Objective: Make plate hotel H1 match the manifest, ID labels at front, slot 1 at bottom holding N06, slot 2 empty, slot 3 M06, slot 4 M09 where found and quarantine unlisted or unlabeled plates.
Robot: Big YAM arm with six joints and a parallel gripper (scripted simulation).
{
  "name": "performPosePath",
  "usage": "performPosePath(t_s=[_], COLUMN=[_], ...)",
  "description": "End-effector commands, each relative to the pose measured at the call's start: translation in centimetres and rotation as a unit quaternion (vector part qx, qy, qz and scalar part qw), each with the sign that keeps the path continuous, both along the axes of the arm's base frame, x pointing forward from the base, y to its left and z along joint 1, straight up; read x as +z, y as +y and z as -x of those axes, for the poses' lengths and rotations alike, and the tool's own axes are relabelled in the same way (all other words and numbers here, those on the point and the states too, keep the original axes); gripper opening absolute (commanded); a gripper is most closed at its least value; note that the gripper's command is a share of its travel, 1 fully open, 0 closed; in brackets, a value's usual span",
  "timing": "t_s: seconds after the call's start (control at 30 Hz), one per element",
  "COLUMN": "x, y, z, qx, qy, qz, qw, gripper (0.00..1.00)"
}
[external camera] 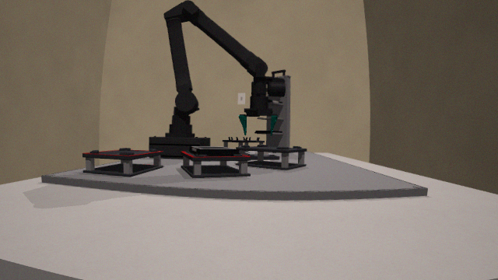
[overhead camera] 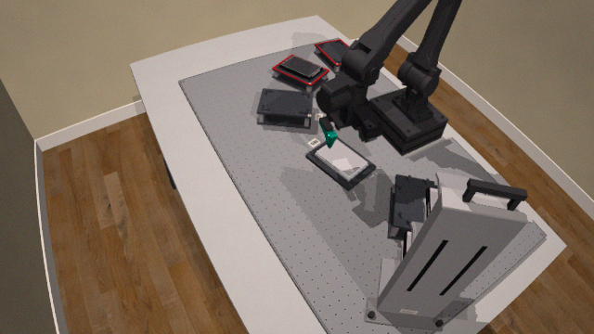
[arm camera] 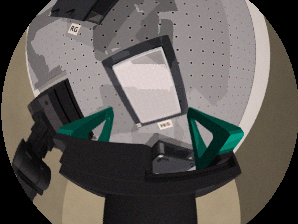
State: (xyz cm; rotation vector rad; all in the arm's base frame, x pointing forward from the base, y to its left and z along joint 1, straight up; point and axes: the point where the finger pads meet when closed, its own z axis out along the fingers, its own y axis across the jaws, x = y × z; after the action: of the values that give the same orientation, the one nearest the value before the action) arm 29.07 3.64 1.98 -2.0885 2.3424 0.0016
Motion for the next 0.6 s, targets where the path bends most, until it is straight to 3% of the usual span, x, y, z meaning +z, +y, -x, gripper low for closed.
performPosePath(t_s=[0.0, 0.3, 0.57], x=[0.8, 0.7, -0.7], y=[0.1, 0.1, 0.0], z=[-0.8, -0.7, -0.2], qx=[0.061, 0.180, 0.183], qy=[-0.010, -0.010, -0.003], qz=[-0.002, -0.001, -0.001], qw=[0.998, 0.984, 0.983], gripper=[1.00, 1.00, 1.00])
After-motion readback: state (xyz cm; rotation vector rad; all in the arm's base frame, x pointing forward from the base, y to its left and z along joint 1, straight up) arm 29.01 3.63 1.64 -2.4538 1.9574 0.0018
